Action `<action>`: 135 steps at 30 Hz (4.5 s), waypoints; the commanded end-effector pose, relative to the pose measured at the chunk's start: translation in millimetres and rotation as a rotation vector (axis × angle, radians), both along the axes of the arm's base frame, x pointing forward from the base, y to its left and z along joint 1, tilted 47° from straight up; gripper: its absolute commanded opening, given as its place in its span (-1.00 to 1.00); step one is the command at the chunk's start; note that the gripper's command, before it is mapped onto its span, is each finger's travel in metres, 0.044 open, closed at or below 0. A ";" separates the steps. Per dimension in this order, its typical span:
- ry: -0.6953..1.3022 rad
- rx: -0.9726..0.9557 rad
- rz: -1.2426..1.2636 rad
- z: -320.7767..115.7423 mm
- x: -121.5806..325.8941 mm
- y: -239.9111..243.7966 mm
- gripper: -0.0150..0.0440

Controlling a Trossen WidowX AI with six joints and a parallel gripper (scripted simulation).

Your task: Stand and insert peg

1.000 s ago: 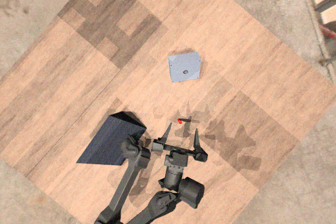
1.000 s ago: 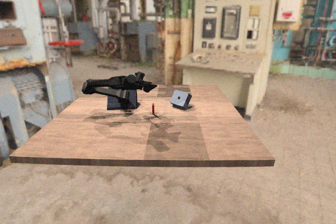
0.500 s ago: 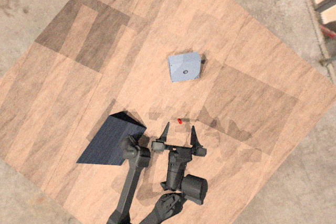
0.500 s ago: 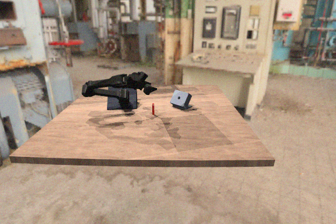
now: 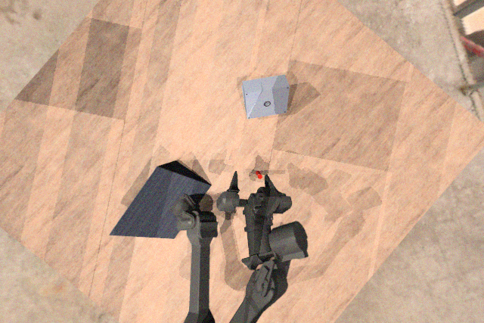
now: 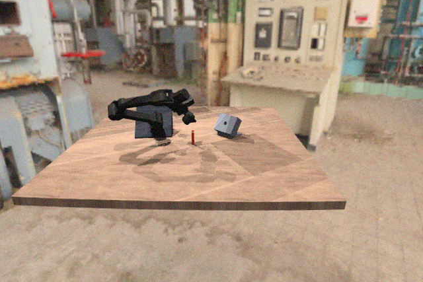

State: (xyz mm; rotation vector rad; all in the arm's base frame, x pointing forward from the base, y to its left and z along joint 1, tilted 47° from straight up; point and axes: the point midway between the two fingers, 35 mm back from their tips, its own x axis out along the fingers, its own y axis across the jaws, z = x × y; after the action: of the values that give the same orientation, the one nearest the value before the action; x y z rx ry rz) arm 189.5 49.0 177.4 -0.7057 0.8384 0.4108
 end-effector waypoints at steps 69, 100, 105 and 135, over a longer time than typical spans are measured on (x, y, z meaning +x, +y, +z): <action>0.299 -0.669 -0.540 -25.4 36.4 -46.4 1.00; 0.300 -0.671 -0.543 -50.9 42.1 -73.7 0.64; 0.300 -0.671 -0.543 -50.9 42.1 -73.7 0.20; 0.276 -0.641 -0.539 -17.8 35.8 -36.6 -0.49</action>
State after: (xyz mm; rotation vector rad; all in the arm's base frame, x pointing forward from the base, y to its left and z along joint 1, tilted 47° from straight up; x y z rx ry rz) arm 227.2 3.4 152.5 -0.9856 1.4038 -0.2767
